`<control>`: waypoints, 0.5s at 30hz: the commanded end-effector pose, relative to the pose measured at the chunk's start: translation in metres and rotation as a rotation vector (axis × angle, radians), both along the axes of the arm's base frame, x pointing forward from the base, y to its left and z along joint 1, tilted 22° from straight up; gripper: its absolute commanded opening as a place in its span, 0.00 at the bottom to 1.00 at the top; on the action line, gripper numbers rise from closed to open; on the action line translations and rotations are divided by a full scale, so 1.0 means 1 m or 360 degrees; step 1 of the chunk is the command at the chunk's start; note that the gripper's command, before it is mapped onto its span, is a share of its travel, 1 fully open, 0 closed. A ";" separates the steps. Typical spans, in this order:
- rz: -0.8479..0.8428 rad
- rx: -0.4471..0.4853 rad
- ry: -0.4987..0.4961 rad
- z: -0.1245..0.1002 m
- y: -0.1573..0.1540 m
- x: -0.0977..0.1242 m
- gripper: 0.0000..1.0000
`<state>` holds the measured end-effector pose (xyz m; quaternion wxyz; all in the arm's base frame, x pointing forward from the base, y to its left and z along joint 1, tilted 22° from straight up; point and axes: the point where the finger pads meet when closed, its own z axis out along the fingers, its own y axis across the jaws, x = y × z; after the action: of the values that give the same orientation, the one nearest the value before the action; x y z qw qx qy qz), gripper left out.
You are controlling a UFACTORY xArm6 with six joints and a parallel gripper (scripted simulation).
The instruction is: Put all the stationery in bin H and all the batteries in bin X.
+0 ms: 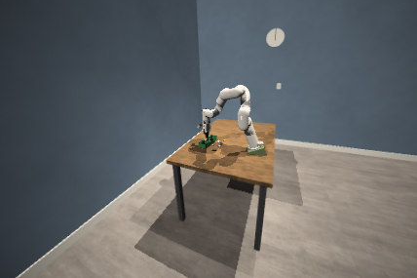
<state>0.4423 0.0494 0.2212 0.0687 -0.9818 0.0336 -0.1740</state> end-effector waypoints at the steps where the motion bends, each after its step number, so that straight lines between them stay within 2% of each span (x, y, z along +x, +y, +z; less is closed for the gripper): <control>1: -0.0003 -0.0003 -0.0006 0.005 0.026 0.000 0.07; 10: -0.0003 -0.0003 -0.0006 0.008 0.060 -0.002 0.07; 15: -0.0003 -0.0003 -0.0006 0.009 0.060 -0.002 0.07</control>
<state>0.4392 0.1063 0.2277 0.0686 -0.9817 0.0335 -0.1743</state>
